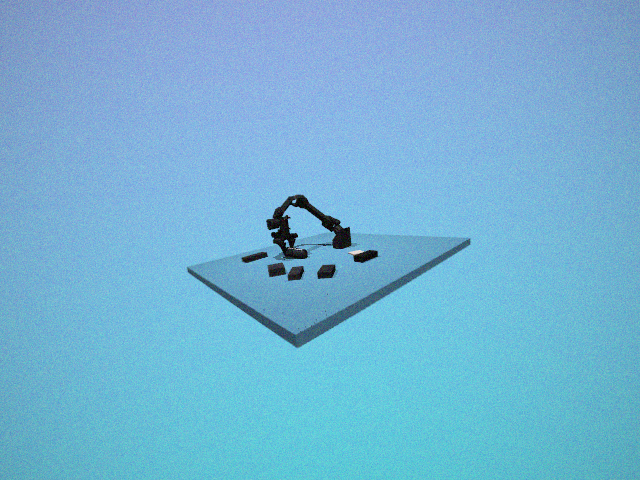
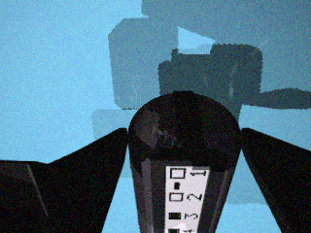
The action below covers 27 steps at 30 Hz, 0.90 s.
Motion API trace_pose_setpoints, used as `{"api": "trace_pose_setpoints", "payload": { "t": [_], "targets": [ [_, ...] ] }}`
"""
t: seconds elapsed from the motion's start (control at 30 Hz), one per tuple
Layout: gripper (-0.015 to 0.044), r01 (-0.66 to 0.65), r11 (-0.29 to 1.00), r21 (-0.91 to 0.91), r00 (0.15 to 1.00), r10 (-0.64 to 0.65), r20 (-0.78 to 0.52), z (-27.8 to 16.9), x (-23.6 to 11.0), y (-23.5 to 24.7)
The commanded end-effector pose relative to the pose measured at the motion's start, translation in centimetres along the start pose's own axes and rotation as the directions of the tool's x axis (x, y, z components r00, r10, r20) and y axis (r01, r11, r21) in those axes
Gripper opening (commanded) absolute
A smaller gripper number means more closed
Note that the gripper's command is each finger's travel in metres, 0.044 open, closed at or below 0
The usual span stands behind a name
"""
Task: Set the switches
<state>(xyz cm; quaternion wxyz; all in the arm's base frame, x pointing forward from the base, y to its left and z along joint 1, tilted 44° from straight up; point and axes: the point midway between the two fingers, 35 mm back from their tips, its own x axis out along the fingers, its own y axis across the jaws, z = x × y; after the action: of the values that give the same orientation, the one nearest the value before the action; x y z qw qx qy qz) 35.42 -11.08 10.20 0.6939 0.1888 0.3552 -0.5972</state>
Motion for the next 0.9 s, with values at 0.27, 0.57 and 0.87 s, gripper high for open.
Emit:
{"api": "trace_pose_setpoints", "payload": {
  "t": [0.27, 0.57, 0.87],
  "targets": [
    [0.0336, -0.008, 1.000, 0.000, 1.000, 0.008, 0.000, -0.4, -1.1, 0.2],
    [0.0336, -0.008, 1.000, 0.000, 1.000, 0.008, 0.000, -0.8, -1.8, 0.2],
    [0.0336, -0.008, 1.000, 0.000, 1.000, 0.008, -0.001, -1.2, -2.4, 0.2]
  ]
}}
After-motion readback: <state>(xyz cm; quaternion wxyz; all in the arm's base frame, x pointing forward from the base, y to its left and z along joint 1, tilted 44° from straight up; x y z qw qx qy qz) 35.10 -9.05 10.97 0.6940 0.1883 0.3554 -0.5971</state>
